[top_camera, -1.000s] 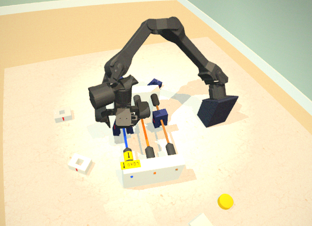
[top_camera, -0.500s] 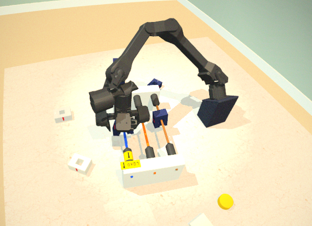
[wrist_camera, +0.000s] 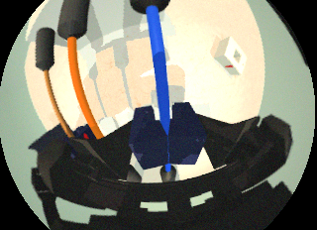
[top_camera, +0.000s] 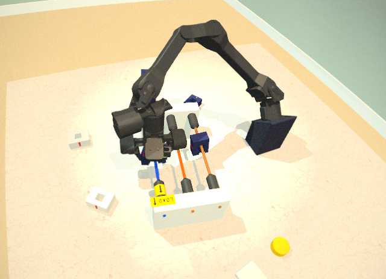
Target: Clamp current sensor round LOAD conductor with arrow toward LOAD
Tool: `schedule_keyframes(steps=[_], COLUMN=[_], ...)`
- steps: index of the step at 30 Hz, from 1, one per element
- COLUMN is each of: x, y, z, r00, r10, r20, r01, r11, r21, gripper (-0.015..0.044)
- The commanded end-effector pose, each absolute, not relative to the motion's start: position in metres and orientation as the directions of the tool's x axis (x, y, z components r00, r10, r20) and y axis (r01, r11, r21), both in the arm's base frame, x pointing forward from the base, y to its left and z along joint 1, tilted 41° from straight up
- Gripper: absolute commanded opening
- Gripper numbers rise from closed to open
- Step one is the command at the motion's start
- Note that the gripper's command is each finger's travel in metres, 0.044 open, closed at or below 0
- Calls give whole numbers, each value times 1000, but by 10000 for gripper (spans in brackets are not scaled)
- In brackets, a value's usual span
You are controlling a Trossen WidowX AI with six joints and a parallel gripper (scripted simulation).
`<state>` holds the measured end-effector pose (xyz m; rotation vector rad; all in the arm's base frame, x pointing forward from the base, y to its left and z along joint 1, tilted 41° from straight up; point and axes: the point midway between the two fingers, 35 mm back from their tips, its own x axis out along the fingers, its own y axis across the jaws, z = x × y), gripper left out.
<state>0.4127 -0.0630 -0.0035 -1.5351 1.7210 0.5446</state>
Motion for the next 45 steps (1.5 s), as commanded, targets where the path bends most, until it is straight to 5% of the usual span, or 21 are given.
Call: schedule_keyframes(steps=[1, 10, 21, 45], x=[413, 413, 413, 413], y=[-62, -62, -62, -62], z=[-3, -3, -3, -3], r00=[6, 6, 6, 6], r10=[-647, -647, -647, -647], r20=[-762, -762, -762, -762], r01=[-968, -968, -968, -968], r11=[188, 188, 188, 188], r21=[-167, -167, -167, -167], gripper=[347, 287, 0, 0])
